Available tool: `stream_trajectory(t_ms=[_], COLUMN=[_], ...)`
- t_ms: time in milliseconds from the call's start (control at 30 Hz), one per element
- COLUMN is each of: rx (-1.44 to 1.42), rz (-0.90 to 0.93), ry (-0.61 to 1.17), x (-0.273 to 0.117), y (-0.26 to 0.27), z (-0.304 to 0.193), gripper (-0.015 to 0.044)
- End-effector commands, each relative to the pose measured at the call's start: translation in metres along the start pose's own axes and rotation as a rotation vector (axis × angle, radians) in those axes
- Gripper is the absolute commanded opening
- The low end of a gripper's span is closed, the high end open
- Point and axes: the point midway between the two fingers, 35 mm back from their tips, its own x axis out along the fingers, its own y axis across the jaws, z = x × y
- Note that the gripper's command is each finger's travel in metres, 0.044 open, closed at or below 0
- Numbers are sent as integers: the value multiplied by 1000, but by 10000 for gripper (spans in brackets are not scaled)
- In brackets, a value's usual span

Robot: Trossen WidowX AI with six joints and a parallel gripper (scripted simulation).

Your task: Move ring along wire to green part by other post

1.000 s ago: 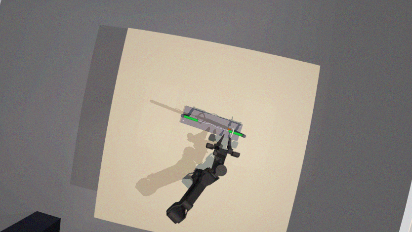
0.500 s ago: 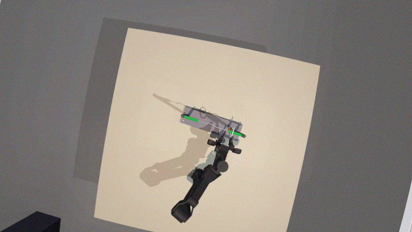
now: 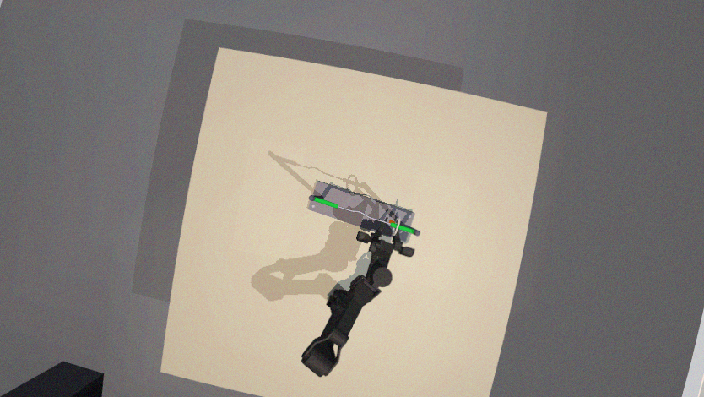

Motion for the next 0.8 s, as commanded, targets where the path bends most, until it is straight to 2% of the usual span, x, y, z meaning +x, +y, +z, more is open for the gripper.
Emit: stream_trajectory(t_ms=[0, 400, 767], rx=[4, 4, 4], rz=[-3, -3, -3], ry=[-1, -3, -3], x=[8, 26, 26], y=[0, 2, 2], z=[0, -4, -4], gripper=[160, 160, 160])
